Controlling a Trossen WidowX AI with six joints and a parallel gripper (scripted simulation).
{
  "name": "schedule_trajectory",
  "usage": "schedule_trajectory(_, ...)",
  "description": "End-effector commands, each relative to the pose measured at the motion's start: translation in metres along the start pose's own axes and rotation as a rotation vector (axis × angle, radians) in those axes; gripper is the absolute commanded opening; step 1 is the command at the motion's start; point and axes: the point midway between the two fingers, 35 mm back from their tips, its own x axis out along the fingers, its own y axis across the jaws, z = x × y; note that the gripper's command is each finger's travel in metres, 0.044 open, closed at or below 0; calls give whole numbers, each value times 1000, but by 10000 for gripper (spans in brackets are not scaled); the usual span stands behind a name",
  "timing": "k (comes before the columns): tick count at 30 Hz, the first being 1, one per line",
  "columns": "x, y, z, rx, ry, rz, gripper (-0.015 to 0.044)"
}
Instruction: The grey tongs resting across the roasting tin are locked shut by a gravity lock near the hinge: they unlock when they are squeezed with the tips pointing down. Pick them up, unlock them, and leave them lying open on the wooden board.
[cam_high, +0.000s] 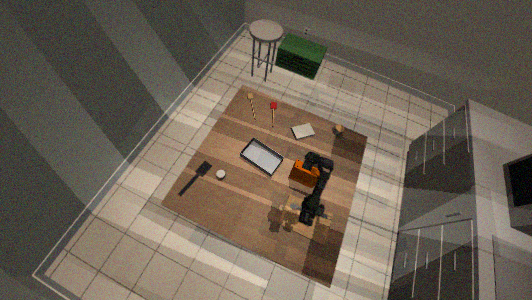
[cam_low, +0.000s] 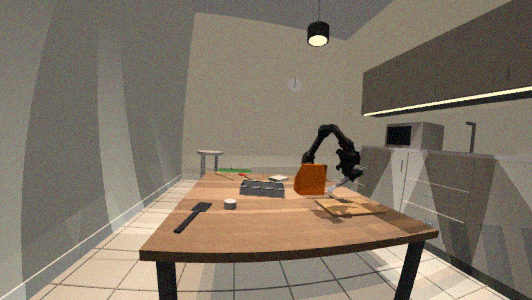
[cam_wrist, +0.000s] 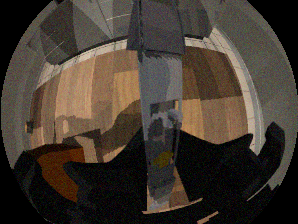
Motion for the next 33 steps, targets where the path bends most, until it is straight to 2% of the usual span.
schedule_trajectory(1, 0, -3, 4, -1, 127, -23, -150)
schedule_trajectory(14, 7, -7, 9, 2, 544, -113, -150)
schedule_trajectory(33, 20, -10, 3, 1, 549, -115, -150)
